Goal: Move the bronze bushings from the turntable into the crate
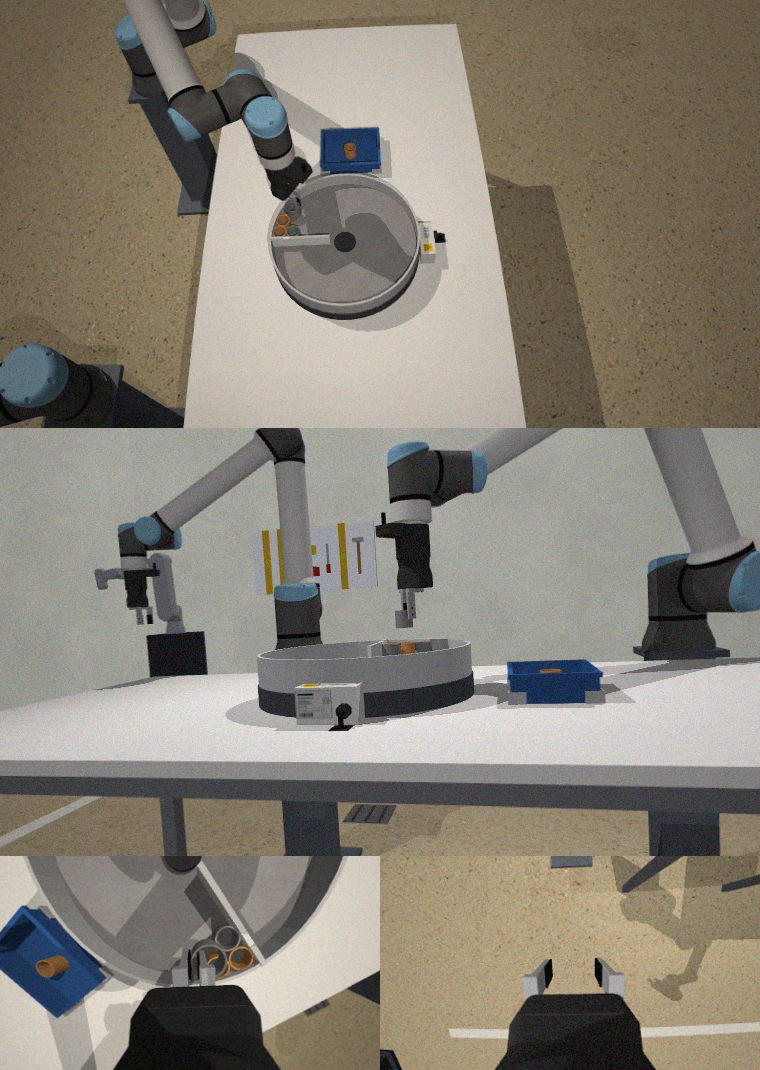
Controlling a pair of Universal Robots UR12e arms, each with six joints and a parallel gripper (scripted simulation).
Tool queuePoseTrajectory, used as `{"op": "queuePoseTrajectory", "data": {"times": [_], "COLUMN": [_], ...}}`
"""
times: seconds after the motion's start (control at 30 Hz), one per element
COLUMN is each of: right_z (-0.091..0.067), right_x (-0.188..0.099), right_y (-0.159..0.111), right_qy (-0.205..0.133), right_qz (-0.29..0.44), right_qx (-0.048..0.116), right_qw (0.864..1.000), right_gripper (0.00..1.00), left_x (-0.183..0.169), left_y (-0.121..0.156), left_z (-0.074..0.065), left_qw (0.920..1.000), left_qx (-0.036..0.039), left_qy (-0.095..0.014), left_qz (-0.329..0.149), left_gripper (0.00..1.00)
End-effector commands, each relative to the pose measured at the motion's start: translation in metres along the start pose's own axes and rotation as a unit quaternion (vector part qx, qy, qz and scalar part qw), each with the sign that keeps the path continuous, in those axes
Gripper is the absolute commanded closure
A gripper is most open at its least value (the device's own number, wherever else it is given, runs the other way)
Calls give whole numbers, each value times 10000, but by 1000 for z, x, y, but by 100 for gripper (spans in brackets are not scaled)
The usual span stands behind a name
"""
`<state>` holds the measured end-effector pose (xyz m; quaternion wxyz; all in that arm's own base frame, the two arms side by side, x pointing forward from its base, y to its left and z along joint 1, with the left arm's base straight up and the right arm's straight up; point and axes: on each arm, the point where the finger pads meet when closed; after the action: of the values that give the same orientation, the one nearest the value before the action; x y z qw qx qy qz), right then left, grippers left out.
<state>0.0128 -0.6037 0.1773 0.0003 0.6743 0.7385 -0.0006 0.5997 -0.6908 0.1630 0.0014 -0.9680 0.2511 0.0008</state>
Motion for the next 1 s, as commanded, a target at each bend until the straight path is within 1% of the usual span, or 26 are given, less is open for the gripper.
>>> {"op": "queuePoseTrajectory", "data": {"times": [0.0, 0.3, 0.37, 0.7, 0.87, 0.97], "right_z": [0, 0, 0, 0, 0, 0], "right_x": [0, 0, 0, 0, 0, 0], "right_y": [1, 1, 1, 1, 1, 1], "right_qy": [5, 5, 5, 5, 5, 5], "right_qz": [-6, -6, -6, -6, -6, -6], "right_qx": [-3, -3, -3, -3, -3, -3], "right_qw": [10000, 10000, 10000, 10000, 10000, 10000], "right_gripper": [0, 0, 0, 0, 0, 0], "left_x": [16, 68, 68, 127, 142, 144], "left_y": [-1, -7, -7, -13, -14, -13], "left_z": [-3, -4, -4, -4, -4, -4], "left_qw": [10000, 10000, 10000, 10000, 10000, 10000], "left_qx": [-19, -19, -19, -19, -19, -19], "left_qy": [20, 21, 21, 21, 21, 21], "left_qz": [-9, -9, -9, -9, -9, -2], "left_gripper": [100, 100, 100, 100, 100, 100]}}
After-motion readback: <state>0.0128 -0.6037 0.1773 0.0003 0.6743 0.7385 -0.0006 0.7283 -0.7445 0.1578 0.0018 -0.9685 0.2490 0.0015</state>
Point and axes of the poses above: on each arm, the point where the finger pads meet when closed, its own z axis out along the fingers, its own y axis across the jaws, x = y × z, and after that the axes turned 4 degrees about -z, right-handed
